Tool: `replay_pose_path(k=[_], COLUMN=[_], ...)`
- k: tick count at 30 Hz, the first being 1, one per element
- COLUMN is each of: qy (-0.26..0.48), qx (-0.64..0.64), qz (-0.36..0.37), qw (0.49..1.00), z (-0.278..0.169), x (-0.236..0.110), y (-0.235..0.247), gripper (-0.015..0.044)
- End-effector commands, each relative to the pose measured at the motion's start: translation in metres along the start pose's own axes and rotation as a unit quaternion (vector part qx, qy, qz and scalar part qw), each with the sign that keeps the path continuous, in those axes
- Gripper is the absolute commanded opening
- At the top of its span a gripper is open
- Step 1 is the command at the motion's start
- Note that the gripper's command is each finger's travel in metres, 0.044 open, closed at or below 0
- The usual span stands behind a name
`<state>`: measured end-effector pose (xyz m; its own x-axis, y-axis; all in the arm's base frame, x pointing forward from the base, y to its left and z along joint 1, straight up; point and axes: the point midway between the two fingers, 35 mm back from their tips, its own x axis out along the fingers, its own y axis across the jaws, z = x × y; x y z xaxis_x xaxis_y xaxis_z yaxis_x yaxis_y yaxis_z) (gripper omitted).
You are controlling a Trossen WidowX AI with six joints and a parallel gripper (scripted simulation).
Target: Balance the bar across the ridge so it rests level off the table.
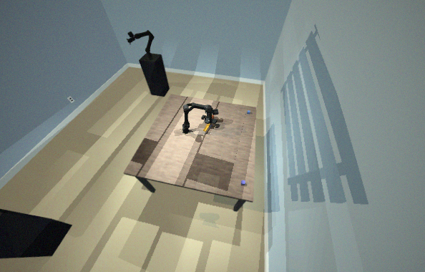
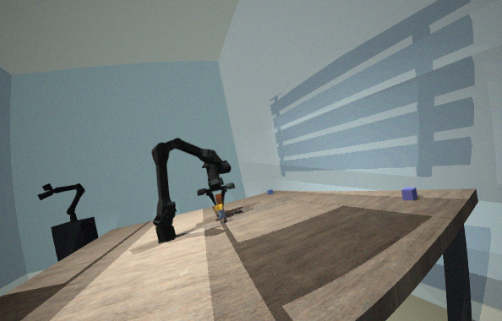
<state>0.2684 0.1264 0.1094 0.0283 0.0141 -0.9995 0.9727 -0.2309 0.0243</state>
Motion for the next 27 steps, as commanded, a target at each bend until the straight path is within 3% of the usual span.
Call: replay_pose_path(k=[1, 27], qy=[0.000, 0.000], qx=[-0.003, -0.003], qz=[0.000, 0.000], qw=[1.000, 1.000], z=[-0.0003, -0.0004], x=[0.0010, 0.0032], y=[0.0004, 0.0004], gripper=[0.0000, 0.0000])
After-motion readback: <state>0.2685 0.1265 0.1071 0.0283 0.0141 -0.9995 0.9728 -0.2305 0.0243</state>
